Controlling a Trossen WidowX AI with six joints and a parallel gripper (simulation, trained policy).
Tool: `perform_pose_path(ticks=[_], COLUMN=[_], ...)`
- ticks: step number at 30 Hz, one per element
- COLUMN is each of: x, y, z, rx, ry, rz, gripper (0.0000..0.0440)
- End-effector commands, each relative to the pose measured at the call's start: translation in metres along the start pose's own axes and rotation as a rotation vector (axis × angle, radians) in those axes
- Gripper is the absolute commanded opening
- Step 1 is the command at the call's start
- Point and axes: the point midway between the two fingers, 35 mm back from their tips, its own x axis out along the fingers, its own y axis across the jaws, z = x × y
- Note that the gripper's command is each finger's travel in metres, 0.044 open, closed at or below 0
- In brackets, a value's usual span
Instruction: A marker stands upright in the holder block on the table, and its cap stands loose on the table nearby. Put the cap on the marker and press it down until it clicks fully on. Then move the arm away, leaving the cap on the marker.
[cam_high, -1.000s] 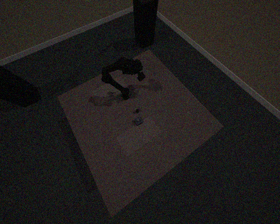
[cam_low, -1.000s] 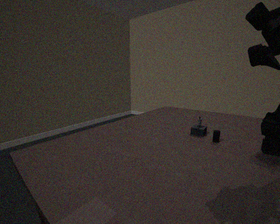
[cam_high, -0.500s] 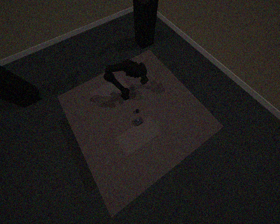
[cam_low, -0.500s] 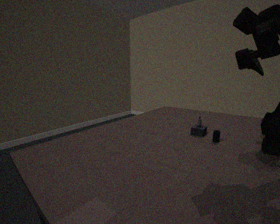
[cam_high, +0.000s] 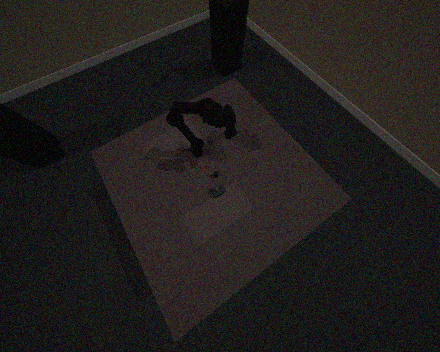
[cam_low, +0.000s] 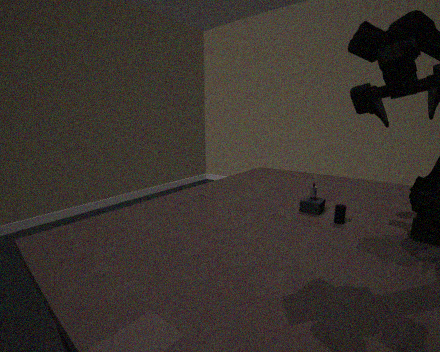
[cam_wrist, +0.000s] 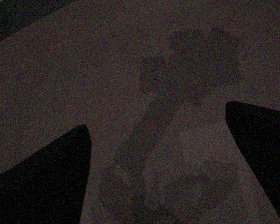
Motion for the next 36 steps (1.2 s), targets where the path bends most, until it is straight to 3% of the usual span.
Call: perform_pose_path(ticks=[1, 36], x=[0.002, -0.010], y=[-0.014, -0.107], z=[-0.002, -0.046], rx=[0.005, 0.041], ry=[0.022, 0.162], rz=[-0.015, -0.166], gripper=[0.0323, 0.0321])
